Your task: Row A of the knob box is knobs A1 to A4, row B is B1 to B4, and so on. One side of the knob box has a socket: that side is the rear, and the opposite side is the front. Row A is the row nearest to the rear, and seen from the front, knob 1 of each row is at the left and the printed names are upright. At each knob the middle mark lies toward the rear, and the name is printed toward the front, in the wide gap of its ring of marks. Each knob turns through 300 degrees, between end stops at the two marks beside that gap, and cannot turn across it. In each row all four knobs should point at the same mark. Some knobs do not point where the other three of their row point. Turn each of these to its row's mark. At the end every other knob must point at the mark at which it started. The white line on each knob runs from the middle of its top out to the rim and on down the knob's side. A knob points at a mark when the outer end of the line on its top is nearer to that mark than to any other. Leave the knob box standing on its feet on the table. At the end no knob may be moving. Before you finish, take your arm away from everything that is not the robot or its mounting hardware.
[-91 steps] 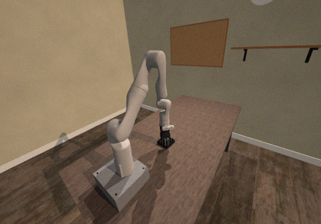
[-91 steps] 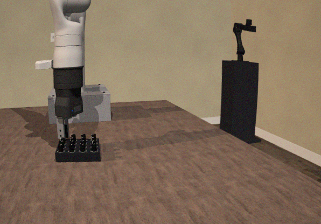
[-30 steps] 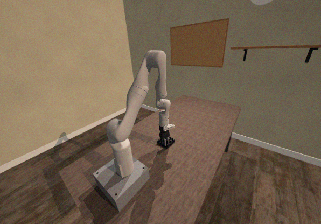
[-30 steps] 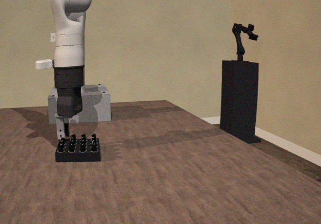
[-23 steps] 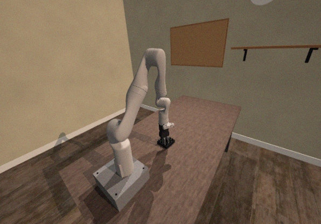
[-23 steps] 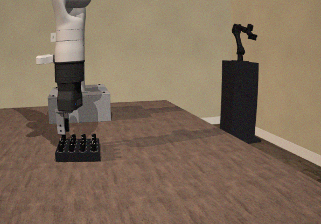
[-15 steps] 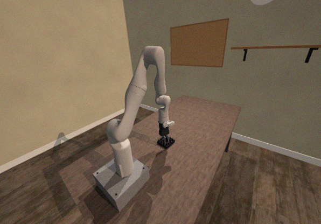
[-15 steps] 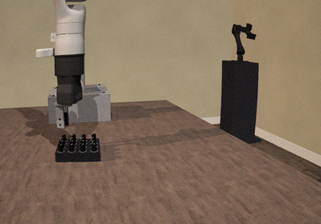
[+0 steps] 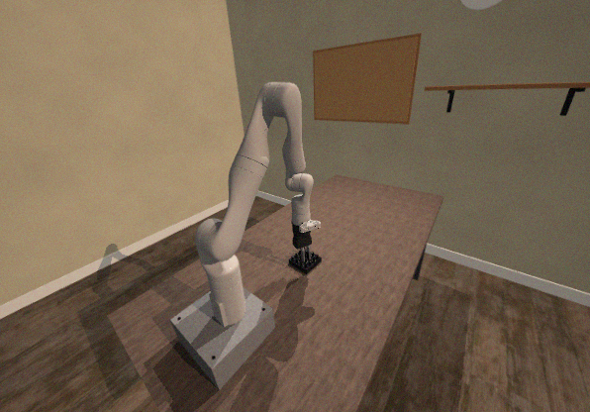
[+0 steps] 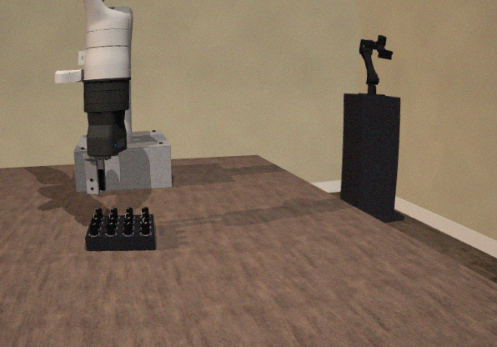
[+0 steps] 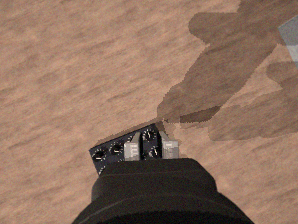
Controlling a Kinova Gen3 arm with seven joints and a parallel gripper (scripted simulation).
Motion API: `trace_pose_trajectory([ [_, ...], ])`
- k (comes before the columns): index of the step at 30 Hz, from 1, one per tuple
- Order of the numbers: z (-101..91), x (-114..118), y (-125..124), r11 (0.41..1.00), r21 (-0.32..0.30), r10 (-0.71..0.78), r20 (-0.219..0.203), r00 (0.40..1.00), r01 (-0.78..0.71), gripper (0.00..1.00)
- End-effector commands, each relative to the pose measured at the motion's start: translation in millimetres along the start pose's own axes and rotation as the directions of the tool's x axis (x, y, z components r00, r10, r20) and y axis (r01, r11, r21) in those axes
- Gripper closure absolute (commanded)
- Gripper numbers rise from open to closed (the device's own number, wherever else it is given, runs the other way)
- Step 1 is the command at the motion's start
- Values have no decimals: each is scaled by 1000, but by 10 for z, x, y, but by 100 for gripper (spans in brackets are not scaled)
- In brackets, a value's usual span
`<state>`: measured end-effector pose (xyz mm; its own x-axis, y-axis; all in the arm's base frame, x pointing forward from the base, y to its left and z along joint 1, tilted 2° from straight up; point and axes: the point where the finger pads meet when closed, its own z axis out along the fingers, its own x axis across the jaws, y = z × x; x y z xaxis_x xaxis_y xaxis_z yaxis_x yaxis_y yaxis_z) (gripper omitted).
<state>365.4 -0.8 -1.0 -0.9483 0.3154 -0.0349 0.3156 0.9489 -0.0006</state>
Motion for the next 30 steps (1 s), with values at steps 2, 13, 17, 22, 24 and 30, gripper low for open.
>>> trace_pose_trajectory([
  [2,-6,-6,2,1000,-1,0,2,1000,0,54],
  [13,-18,-36,58,989,9,150,2,989,-150,54],
  [17,-25,-50,89,976,12,218,3,976,-218,54],
  [22,-51,-91,211,905,18,424,8,905,-424,54],
  [24,-65,-110,278,859,19,511,11,859,-511,54],
  [30,-117,-168,524,675,13,738,13,675,-738,54],
])
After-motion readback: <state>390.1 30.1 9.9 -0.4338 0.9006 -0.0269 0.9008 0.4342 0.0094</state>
